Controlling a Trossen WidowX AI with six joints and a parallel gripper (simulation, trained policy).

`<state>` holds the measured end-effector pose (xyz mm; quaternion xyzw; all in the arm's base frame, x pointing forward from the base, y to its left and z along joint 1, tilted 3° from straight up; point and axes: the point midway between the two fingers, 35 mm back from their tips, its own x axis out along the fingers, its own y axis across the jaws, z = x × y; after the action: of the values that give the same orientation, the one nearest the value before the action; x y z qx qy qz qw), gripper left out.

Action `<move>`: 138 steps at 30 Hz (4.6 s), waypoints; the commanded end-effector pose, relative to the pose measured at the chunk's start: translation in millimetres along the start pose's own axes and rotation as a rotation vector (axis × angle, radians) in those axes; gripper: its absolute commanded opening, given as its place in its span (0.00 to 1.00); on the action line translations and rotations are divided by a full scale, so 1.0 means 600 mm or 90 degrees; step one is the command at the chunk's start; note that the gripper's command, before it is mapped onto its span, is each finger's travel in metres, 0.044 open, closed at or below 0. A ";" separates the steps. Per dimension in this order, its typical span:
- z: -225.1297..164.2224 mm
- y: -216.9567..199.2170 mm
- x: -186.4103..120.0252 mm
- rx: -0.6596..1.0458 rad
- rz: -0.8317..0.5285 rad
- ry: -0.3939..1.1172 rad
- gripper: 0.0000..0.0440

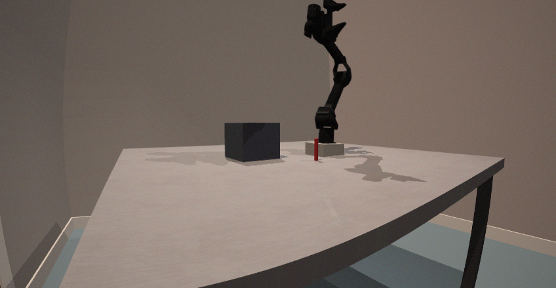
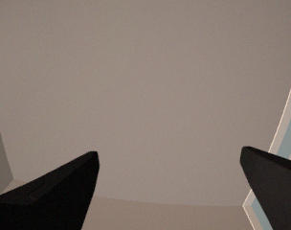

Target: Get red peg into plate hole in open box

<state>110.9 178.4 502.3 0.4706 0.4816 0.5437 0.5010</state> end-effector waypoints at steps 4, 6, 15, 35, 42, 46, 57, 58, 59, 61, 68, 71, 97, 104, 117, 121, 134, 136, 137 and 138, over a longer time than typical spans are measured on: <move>0.037 -0.027 -0.004 0.053 -0.014 -0.062 1.00; 0.055 -0.043 -0.008 0.080 -0.023 -0.096 1.00; 0.127 -0.141 -0.037 0.206 -0.080 -0.238 1.00; 0.146 -0.362 -0.102 0.531 -0.239 -0.410 1.00; 0.118 -0.422 -0.096 0.665 -0.311 -0.413 1.00; 0.102 -0.453 -0.090 0.734 -0.366 -0.426 1.00; 0.051 -0.531 -0.086 0.874 -0.533 -0.484 1.00; 0.047 -0.537 -0.086 0.881 -0.548 -0.490 1.00; 0.044 -0.543 -0.087 0.888 -0.563 -0.496 1.00; 0.037 -0.555 -0.088 0.897 -0.593 -0.507 1.00; 0.019 -0.593 -0.094 0.904 -0.690 -0.540 1.00; 0.013 -0.609 -0.097 0.897 -0.728 -0.550 1.00; -0.008 -0.758 -0.136 0.819 -0.890 -0.608 1.00; -0.008 -0.789 -0.142 0.806 -0.894 -0.627 0.90; 0.010 -0.826 -0.129 0.767 -0.893 -0.607 0.19; 0.020 -0.823 -0.123 0.755 -0.880 -0.602 0.03; 0.059 -0.763 -0.104 0.744 -0.780 -0.612 0.00; 0.067 -0.751 -0.103 0.737 -0.766 -0.613 0.00; 0.070 -0.745 -0.102 0.734 -0.759 -0.613 0.00; 0.074 -0.738 -0.102 0.730 -0.753 -0.614 0.00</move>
<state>194.3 132.9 54.3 0.4903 0.5776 -0.3810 0.5300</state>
